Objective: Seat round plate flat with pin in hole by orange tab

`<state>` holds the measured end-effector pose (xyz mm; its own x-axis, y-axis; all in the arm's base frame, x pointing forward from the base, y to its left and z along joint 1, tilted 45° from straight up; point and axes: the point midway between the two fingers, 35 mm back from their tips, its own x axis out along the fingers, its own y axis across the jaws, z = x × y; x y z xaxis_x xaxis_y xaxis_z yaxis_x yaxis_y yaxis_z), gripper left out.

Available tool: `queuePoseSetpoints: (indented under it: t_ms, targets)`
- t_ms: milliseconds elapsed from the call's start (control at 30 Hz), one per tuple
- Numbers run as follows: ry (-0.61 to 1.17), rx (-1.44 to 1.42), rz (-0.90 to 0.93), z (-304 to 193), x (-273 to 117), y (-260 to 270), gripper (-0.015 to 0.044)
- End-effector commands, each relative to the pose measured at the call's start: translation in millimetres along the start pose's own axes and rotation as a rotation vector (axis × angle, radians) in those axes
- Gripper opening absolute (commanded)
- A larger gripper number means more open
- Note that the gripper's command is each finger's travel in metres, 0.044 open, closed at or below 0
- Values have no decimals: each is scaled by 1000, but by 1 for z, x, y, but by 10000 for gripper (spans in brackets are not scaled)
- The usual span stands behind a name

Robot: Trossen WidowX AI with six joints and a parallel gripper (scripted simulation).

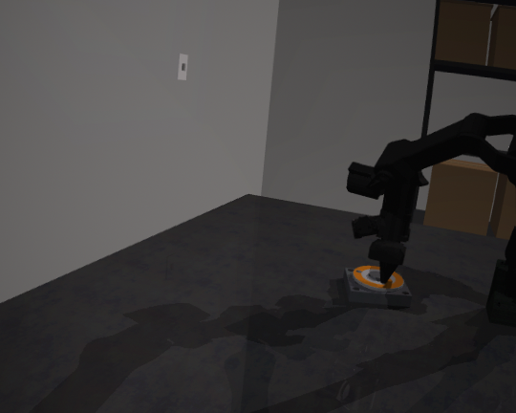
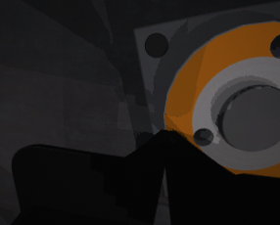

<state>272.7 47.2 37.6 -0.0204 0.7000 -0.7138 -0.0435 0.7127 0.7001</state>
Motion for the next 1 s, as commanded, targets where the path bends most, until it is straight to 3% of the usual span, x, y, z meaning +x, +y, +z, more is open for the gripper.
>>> queuePoseSetpoints:
  t_ms: [0,967]
  targets:
    - [15,7,0,-8,3,-3,0]
    - [15,7,-1,-19,2,-10,0]
